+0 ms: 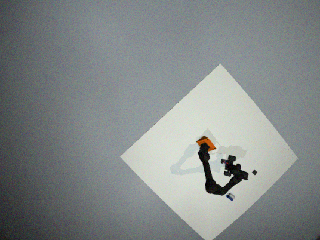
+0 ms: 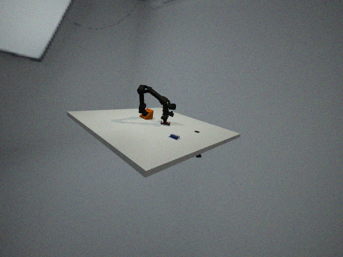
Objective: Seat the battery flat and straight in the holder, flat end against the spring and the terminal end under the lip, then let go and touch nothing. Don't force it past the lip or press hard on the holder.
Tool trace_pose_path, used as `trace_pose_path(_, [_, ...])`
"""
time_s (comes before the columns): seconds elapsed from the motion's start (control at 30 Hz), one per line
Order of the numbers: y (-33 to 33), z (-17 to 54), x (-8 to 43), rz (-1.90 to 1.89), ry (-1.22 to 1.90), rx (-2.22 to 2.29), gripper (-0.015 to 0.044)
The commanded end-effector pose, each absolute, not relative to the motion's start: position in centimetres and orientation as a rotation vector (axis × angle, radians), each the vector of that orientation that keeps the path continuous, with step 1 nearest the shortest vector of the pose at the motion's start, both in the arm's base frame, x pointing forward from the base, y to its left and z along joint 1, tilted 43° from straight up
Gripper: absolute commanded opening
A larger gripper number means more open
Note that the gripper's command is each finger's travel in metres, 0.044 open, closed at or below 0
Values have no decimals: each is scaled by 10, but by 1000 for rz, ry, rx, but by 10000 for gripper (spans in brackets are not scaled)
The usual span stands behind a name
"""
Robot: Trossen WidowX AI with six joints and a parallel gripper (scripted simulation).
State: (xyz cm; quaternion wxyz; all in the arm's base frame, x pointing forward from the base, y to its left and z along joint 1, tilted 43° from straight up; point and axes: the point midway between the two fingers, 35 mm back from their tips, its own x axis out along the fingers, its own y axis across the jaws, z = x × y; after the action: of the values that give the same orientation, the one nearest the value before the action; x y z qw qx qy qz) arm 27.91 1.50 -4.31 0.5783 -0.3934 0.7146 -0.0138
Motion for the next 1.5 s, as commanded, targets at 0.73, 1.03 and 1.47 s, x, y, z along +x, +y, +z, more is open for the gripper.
trace_pose_path(0.73, [13,-45,282,-83,1778,-930,76])
trace_pose_path(1.03, [15,-48,287,-84,1784,-927,76])
trace_pose_path(1.47, [17,-49,291,-82,1786,-923,76])
